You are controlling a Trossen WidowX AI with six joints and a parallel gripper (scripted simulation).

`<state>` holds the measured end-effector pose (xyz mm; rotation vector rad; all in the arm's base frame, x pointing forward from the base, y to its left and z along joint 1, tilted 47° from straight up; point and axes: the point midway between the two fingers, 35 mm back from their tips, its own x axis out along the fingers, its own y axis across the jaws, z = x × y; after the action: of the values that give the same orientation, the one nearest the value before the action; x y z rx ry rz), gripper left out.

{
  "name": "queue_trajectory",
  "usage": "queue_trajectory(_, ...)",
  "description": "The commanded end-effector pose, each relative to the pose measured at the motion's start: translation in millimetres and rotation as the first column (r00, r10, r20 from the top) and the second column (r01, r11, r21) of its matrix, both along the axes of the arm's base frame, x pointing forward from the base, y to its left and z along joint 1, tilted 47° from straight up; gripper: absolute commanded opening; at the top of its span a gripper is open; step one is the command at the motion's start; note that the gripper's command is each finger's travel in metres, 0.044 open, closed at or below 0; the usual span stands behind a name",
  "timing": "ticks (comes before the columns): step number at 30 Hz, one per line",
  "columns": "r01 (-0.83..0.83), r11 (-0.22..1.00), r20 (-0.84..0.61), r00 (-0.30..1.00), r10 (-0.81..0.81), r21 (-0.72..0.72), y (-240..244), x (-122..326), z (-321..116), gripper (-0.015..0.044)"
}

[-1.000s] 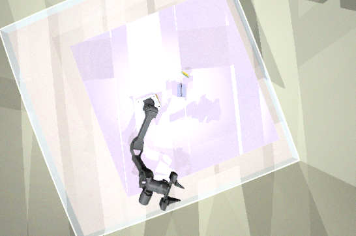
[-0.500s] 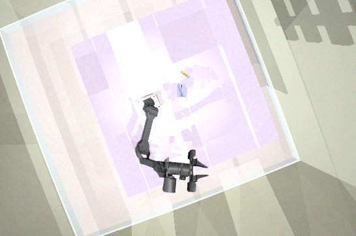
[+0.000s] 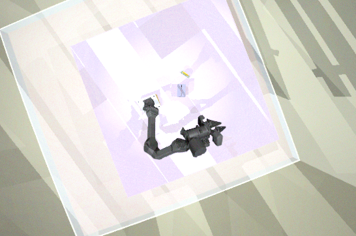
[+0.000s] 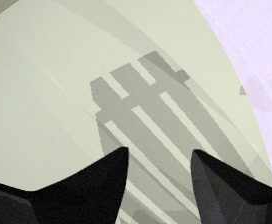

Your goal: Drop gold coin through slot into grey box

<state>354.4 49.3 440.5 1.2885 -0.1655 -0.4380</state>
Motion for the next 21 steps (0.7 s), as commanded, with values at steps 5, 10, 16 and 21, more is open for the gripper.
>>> queue_trajectory(5, -0.073, 0.992, -0.372, 0.928, 0.030, -0.104, 40.7, 54.9, -117.9, 0.0161)
queue_trajectory(10, -0.118, 0.981, -0.604, 0.797, 0.000, -0.156, 57.1, 69.0, -204.7, 0.0161)
queue_trajectory(16, -0.166, 0.963, -0.824, 0.560, -0.083, -0.210, 64.4, 61.1, -306.8, 0.0161)
queue_trajectory(21, -0.203, 0.945, -0.934, 0.303, -0.190, -0.258, 60.2, 35.1, -385.9, 0.0161)
